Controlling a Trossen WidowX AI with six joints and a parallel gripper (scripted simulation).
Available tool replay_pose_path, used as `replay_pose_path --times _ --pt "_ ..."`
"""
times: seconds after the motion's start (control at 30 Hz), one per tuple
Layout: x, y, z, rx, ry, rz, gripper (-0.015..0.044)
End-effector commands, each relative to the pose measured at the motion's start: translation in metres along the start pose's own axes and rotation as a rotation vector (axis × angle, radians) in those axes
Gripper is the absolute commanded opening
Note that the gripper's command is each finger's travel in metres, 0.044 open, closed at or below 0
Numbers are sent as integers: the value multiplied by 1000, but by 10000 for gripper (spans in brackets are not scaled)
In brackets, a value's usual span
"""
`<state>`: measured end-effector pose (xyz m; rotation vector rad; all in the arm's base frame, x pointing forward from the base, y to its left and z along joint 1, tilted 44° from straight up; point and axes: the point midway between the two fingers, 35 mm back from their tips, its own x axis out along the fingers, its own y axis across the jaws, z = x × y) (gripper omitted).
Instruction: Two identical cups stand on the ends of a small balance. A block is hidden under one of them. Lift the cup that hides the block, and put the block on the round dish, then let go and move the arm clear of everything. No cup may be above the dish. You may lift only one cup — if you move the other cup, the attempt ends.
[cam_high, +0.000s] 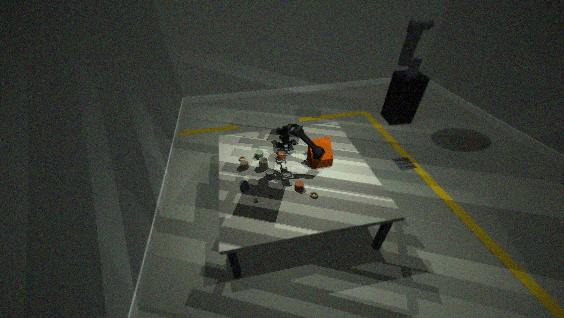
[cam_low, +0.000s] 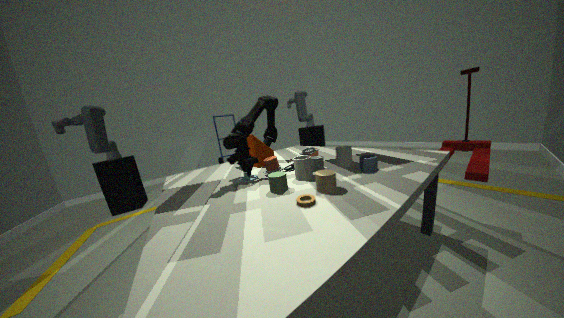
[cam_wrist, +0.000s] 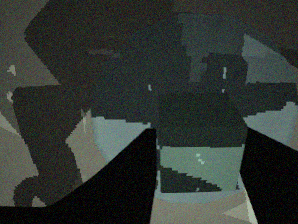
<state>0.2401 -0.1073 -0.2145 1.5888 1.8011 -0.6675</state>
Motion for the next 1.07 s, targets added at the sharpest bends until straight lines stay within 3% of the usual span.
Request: replay_pose_path --times 0.0,0.23,0.33,0.57,0.7,1.03 --pt "0 0 0 -1 -1 0 263" --pt "-13 0 1 1 0 -1 440" --pt "-54 -2 0 9 6 -4 440" --pt "-60 -2 0 10 7 -3 440" --pt "-101 -5 1 17 4 4 440" --pt "-103 -5 0 17 3 4 440"
